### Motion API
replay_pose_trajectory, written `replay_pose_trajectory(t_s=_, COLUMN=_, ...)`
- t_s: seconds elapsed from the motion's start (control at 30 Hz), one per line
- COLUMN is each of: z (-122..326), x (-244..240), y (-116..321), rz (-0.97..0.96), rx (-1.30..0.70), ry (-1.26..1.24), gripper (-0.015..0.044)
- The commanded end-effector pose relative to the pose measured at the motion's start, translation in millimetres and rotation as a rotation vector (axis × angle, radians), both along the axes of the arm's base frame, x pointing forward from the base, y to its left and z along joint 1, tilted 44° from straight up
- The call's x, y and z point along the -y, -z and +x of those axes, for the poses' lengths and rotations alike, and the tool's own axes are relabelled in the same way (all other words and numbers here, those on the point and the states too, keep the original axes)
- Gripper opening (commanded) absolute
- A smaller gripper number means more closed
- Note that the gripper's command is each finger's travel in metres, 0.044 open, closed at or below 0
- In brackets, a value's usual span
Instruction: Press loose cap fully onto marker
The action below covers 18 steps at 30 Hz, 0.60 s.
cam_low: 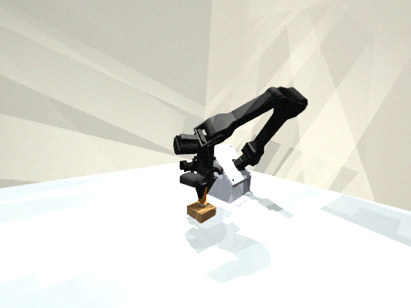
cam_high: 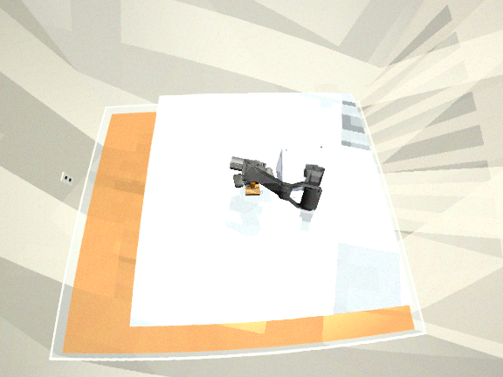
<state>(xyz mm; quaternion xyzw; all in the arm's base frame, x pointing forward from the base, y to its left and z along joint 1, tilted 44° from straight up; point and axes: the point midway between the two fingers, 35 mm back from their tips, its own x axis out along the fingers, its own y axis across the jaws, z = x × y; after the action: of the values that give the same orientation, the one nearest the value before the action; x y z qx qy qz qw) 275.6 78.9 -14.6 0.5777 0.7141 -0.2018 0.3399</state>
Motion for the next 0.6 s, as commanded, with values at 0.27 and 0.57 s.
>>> replay_pose_trajectory(t_s=0.27, z=0.1, x=0.0, y=-0.1, rz=0.000, rx=0.000, ry=0.000, gripper=0.0368)
replay_pose_trajectory(t_s=0.57, z=8.0, x=43.7, y=-43.9, rz=-0.004, rx=0.000, ry=0.001, gripper=0.0440)
